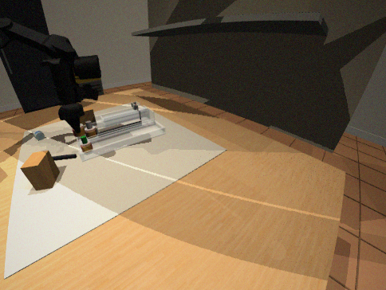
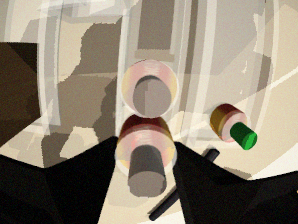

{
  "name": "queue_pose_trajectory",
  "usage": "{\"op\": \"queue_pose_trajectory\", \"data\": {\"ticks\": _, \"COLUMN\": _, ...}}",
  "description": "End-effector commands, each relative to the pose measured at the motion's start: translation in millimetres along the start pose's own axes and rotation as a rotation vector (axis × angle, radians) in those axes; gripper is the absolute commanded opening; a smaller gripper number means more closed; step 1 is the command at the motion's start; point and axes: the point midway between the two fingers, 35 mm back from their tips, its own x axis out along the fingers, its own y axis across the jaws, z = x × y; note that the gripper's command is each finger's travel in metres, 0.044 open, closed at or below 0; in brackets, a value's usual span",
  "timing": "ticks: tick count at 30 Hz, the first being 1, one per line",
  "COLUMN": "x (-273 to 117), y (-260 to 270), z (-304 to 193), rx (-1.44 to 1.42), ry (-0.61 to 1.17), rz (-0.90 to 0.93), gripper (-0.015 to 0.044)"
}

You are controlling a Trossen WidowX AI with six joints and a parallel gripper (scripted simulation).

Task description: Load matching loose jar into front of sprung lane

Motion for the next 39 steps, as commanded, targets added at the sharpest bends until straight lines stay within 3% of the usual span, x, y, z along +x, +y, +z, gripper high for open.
{"op": "queue_pose_trajectory", "data": {"ticks": 1, "x": -5.8, "y": 1.8, "z": 9.4, "rx": -0.012, "ry": -0.027, "rz": 0.004, "gripper": 0.0}}
{"op": "queue_pose_trajectory", "data": {"ticks": 39, "x": -6.1, "y": 0.1, "z": 14.7, "rx": -0.012, "ry": -0.028, "rz": 0.004, "gripper": 0.0}}
